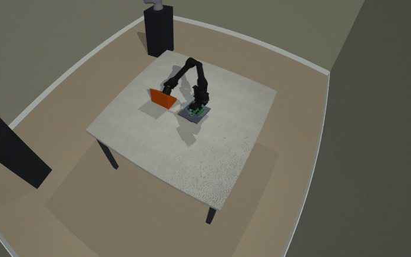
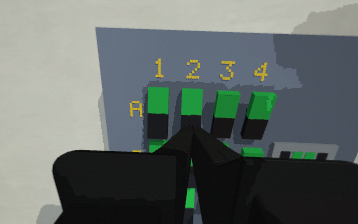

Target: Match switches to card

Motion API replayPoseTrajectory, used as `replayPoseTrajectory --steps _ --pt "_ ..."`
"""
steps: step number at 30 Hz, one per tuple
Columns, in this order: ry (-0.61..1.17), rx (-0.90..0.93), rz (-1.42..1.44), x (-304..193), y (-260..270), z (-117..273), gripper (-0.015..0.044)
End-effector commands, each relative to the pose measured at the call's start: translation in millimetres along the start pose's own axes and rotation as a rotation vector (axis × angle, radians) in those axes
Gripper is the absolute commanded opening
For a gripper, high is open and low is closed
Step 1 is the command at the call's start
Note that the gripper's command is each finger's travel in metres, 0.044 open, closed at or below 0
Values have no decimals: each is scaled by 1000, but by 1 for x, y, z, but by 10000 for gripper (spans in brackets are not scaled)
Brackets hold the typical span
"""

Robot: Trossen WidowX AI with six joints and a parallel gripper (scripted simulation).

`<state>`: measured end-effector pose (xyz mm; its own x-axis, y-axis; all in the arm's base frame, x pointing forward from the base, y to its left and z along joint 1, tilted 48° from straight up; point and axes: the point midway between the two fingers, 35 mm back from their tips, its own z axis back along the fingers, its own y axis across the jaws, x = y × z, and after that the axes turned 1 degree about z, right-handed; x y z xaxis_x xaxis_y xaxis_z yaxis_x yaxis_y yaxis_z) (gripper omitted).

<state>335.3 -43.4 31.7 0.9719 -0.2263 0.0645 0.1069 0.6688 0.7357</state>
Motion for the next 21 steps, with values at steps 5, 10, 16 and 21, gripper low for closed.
replayPoseTrajectory --steps 5,10,16,21 --pt "-1 4 -6 0 0 -1 0" --pt "-1 4 -6 0 0 -1 0" --pt "-1 4 -6 0 0 -2 0" --pt "-1 4 -6 0 0 -3 0"
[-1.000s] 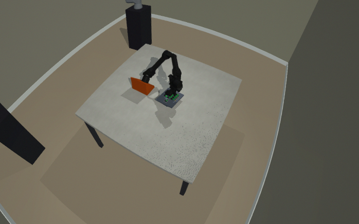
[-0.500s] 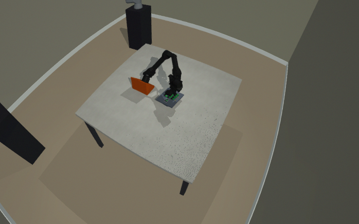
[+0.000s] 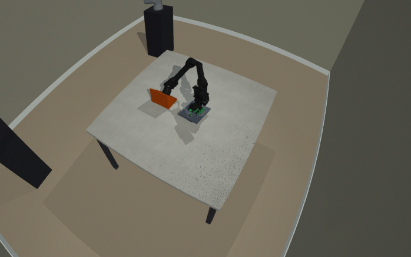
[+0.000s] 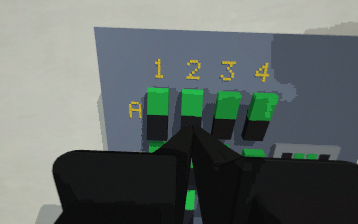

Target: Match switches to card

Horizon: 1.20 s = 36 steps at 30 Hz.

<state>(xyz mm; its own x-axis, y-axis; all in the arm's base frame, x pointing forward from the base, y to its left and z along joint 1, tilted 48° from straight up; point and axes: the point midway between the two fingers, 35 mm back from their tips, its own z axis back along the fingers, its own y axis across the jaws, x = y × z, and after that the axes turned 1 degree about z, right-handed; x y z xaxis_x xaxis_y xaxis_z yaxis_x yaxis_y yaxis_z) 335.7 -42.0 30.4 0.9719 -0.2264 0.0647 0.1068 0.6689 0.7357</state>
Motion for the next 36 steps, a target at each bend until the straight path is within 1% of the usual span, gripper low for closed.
replayPoseTrajectory --steps 1,28,30,34,36 --pt "-1 4 -6 0 0 -1 0" --pt "-1 4 -6 0 0 -5 0" --pt "3 -1 -1 1 -1 4 0" --pt "23 1 -6 3 -1 52 0" --pt "26 3 -6 2 0 60 0"
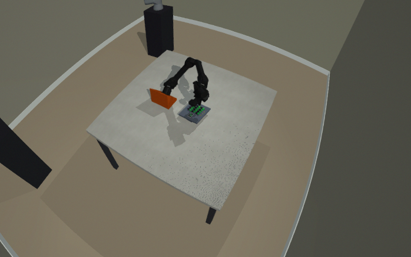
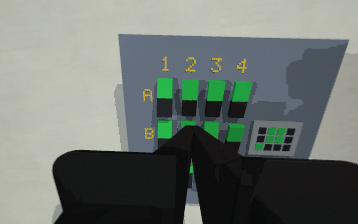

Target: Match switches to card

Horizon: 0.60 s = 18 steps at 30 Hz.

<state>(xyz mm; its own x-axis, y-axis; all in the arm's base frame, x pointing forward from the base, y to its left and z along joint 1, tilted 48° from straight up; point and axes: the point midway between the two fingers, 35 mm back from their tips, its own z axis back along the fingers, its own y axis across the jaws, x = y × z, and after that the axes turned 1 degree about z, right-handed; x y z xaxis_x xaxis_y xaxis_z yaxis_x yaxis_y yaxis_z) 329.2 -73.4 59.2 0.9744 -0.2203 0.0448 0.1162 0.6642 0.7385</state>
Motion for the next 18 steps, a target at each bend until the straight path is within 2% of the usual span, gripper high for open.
replayPoseTrajectory --steps 1,4,8,11,15,18 --pt "8 -1 4 -1 0 17 0" --pt "7 -1 4 3 -7 18 0" --pt "7 -3 5 17 -42 18 0" --pt "7 -3 5 17 -44 18 0" --pt "30 -1 6 18 -44 -15 0" --pt "32 -1 6 18 -44 -17 0"
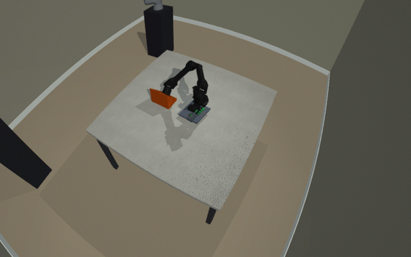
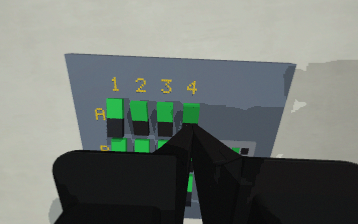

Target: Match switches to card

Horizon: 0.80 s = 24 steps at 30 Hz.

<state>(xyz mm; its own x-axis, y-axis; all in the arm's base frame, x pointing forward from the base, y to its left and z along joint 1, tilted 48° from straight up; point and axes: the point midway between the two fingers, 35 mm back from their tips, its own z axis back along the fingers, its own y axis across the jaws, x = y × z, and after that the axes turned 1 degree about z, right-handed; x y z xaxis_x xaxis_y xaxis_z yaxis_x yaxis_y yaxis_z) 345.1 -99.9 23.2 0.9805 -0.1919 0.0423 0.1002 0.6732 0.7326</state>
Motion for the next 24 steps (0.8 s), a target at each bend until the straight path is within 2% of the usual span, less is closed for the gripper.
replayPoseTrajectory --steps 1,24 --pt "9 7 -12 -1 -1 -9 0" --pt "9 8 -12 -1 -1 -33 0"
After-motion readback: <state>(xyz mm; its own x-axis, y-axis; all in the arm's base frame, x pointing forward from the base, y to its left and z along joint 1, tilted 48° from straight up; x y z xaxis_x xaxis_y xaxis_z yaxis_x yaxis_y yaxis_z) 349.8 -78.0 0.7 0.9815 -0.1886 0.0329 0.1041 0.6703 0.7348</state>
